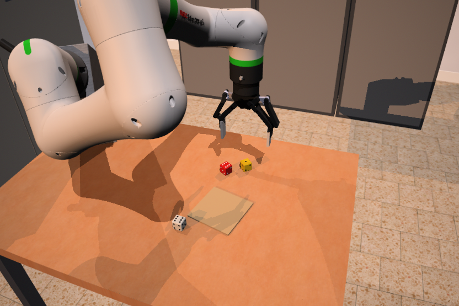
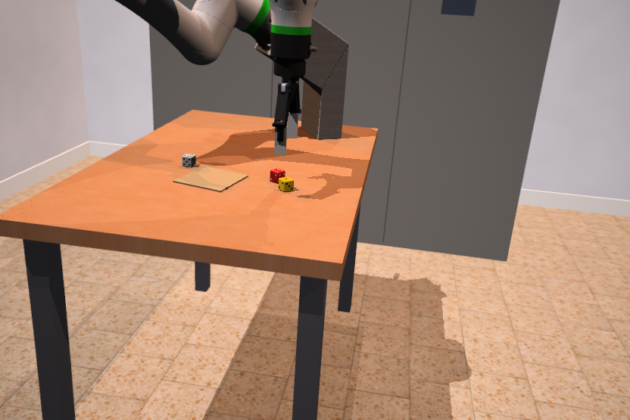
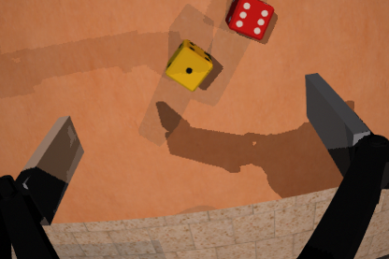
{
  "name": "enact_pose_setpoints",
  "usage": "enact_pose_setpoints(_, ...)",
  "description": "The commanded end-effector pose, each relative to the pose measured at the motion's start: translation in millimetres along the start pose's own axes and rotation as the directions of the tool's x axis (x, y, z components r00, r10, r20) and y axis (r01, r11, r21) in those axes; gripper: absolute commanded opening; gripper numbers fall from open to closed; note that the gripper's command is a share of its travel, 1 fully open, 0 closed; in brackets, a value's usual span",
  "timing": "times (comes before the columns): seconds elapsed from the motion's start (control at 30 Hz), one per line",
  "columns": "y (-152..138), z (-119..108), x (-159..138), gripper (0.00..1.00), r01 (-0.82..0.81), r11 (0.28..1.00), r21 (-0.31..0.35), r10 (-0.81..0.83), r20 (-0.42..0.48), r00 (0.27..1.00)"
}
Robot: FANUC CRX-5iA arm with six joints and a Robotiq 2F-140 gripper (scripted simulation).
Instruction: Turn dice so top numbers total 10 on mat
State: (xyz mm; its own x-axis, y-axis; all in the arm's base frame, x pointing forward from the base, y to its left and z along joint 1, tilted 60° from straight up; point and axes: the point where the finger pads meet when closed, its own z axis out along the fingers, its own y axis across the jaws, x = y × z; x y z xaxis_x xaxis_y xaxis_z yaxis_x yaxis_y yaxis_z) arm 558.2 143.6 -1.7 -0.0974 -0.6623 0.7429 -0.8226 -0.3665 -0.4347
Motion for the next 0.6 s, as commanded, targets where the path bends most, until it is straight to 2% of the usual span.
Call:
enact_pose_setpoints(0.0,0.0,0.8,-0.5,1.0,-0.173,0.985,0.011,0.173,0.0,0.985)
enact_pose_setpoints(0.23,0.4,2.1,-0.8,1.0,-0.378,0.926,0.011,0.378,0.002,0.926)
enact_pose_setpoints(0.33,0.6,2.8,-0.9,1.0,-0.482,0.876,0.011,0.482,0.003,0.876)
enact_pose_setpoints(0.4,0.6,2.8,-0.9,1.0,-0.482,0.876,0.011,0.482,0.003,0.876)
enact_pose_setpoints(0.57,0.8,3.5,-1.1,1.0,-0.583,0.812,0.01,0.583,0.005,0.812)
